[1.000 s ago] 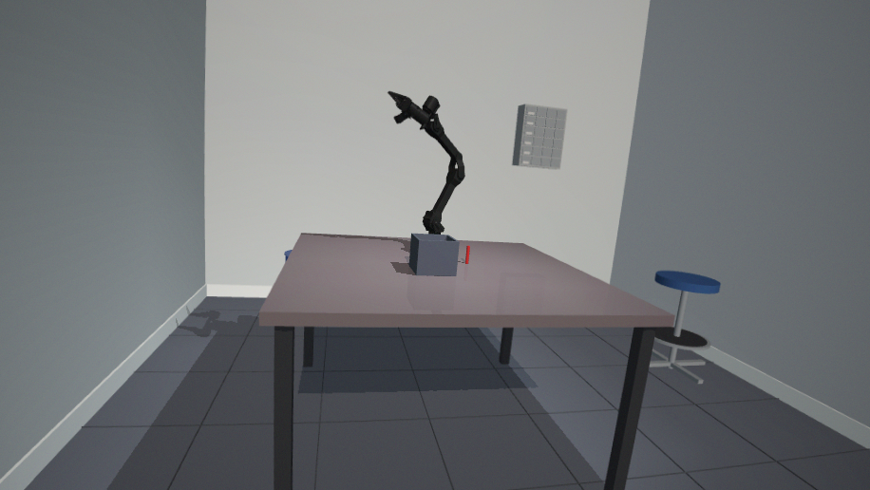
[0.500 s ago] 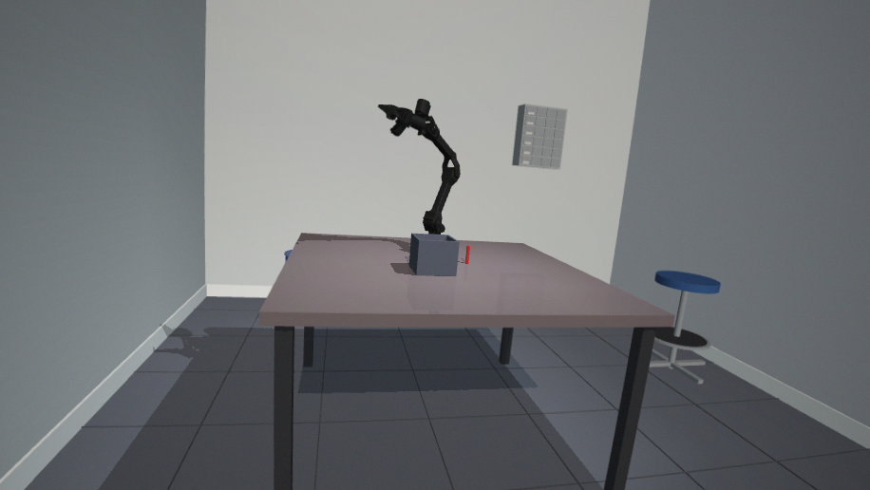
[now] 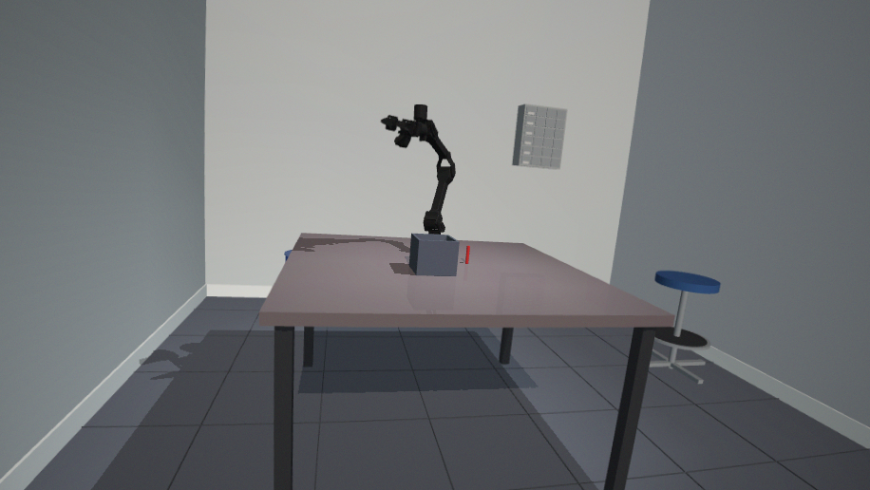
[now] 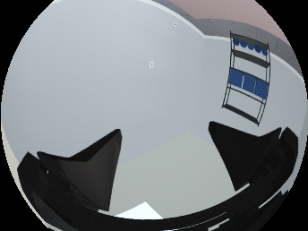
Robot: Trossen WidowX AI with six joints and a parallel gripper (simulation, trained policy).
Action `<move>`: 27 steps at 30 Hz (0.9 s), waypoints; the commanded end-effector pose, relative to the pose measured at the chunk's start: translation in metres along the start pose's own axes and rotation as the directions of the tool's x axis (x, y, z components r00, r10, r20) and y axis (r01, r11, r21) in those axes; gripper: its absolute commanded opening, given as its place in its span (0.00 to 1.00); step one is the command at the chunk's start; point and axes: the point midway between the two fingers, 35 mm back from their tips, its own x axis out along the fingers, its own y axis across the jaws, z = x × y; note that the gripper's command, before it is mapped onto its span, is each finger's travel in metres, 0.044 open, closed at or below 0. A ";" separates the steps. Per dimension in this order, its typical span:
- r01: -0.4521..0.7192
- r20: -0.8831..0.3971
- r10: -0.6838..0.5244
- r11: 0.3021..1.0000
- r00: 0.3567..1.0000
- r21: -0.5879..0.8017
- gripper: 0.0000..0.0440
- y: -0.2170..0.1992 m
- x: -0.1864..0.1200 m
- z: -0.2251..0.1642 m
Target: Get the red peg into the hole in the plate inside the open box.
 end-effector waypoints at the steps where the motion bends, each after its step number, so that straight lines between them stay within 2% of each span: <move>1: 0.074 0.043 -0.074 0.997 0.996 0.009 1.00 -0.022 0.006 0.013; 14: 0.346 0.165 -0.345 0.938 0.924 0.019 1.00 -0.103 -0.002 0.051; 27: 0.609 0.277 -0.581 0.793 0.765 -0.018 1.00 -0.182 -0.035 0.086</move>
